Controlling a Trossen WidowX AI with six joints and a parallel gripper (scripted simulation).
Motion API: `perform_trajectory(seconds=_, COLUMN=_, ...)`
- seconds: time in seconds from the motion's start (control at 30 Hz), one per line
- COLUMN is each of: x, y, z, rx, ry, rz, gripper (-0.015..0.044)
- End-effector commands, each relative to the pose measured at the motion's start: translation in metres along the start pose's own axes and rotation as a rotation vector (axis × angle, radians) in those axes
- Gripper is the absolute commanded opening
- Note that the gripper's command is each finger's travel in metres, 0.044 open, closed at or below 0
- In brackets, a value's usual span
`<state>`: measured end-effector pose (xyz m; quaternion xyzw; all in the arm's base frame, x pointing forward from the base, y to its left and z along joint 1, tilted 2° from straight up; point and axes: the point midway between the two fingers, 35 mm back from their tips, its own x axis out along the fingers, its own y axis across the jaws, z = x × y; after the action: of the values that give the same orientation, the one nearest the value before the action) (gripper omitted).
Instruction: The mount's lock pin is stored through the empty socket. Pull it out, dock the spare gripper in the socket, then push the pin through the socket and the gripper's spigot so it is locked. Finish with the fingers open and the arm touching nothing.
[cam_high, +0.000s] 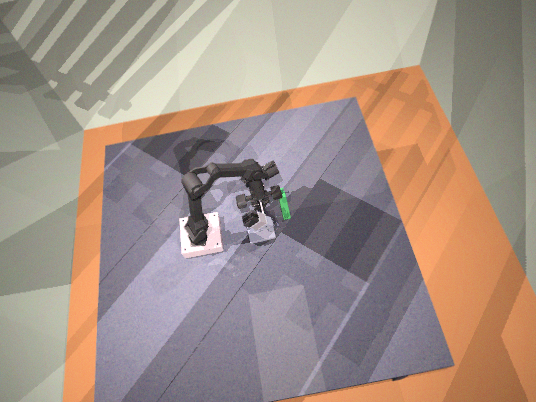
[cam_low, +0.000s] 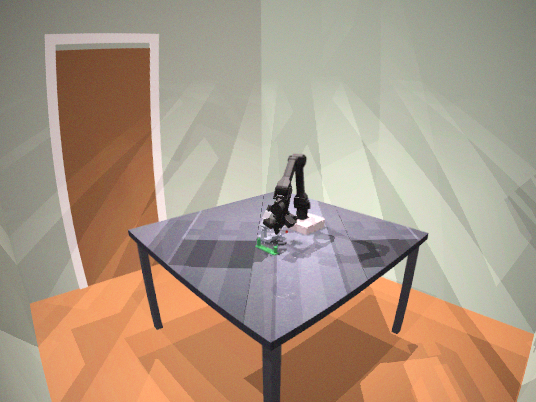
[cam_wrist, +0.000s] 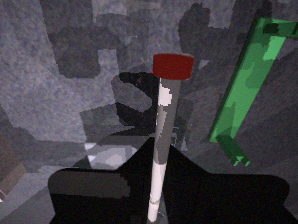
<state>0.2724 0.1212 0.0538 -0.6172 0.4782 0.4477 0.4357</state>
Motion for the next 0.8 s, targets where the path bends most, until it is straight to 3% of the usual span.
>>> perform_trajectory(seconds=0.0, x=0.002, y=0.001, z=-0.003, rx=-0.003, ry=0.006, rz=0.001, gripper=0.0)
perform_trajectory(seconds=0.77, x=0.005, y=0.001, z=-0.015, rx=-0.001, ry=0.006, rz=-0.009, gripper=0.0)
